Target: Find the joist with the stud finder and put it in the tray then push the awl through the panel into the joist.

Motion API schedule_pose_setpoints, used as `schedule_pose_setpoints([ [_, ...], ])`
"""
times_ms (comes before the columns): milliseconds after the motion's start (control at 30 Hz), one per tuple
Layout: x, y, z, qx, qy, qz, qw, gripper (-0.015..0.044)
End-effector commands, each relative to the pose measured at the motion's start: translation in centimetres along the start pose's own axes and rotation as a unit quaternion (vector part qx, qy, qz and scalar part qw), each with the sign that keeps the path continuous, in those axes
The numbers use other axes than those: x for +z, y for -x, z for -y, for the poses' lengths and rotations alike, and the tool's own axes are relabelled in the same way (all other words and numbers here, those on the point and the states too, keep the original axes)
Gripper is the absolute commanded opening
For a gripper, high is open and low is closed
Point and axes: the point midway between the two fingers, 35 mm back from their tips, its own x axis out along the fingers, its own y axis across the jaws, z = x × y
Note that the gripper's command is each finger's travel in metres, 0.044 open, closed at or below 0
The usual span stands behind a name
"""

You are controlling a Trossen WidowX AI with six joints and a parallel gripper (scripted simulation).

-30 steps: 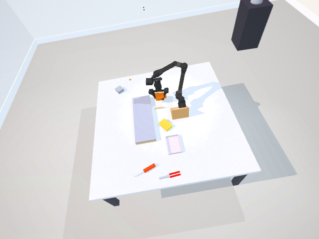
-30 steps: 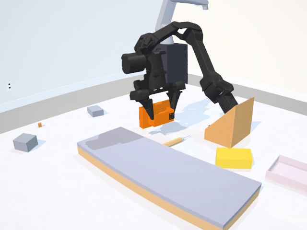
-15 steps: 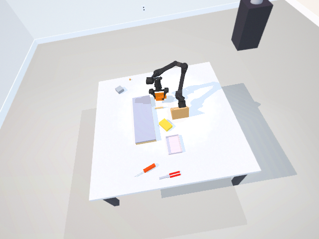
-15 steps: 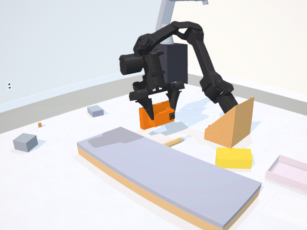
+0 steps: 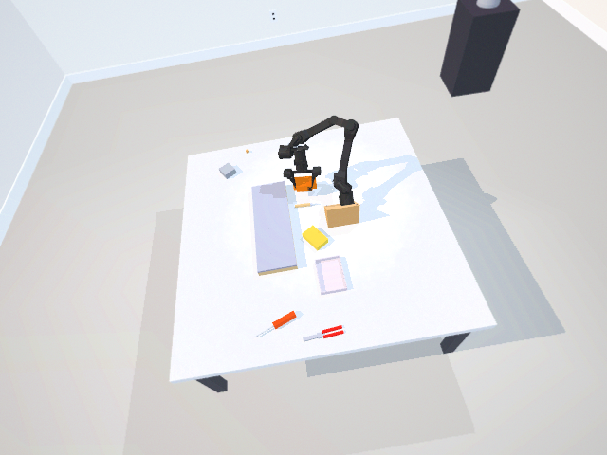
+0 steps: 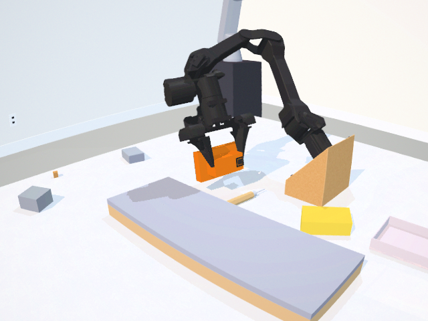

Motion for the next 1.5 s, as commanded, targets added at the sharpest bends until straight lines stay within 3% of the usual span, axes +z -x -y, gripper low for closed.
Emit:
schedule_pose_setpoints([
  [0,0.08,0.39,-0.26,0.008,0.000,-0.008,1.000,0.0000],
  [1467,0.71,0.27,-0.20,0.004,0.005,-0.129,0.992,0.0000],
])
